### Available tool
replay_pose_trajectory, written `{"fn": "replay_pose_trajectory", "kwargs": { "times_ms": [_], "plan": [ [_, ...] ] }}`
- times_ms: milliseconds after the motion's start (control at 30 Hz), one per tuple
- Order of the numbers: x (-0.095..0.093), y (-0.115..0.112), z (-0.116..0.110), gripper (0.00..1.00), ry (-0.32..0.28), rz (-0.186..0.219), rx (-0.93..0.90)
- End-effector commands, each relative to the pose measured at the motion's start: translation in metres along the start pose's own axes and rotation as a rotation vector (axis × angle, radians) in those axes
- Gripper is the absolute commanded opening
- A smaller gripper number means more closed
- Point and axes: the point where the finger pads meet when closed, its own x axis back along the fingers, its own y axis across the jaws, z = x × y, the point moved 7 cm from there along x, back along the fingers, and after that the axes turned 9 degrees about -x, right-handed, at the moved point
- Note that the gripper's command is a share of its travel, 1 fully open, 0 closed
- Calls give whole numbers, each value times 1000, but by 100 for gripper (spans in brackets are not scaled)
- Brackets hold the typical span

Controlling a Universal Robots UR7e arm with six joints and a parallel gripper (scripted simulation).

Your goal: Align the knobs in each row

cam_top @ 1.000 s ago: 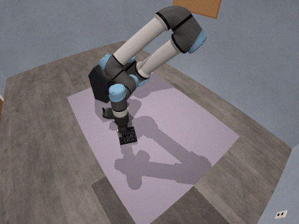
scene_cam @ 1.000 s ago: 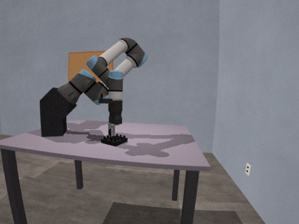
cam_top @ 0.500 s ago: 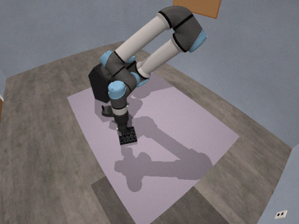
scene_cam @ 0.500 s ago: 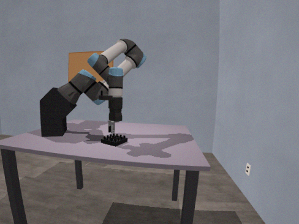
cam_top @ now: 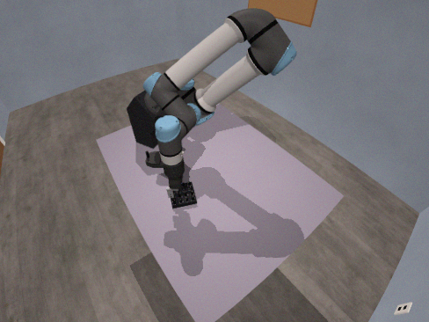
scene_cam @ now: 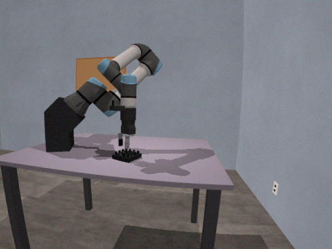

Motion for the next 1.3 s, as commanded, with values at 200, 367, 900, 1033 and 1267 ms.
{"fn": "replay_pose_trajectory", "kwargs": {
  "times_ms": [200, 367, 900, 1033, 1267],
  "plan": [
    [11, 0, 0, 100, 0, 1, 1],
    [24, 0, 0, 100, 0, 1, 1],
    [70, 0, 0, 100, 0, 1, 0],
    [83, 0, 0, 100, 0, 1, 0],
    [97, 0, 0, 100, 0, 1, 0]
  ]
}}
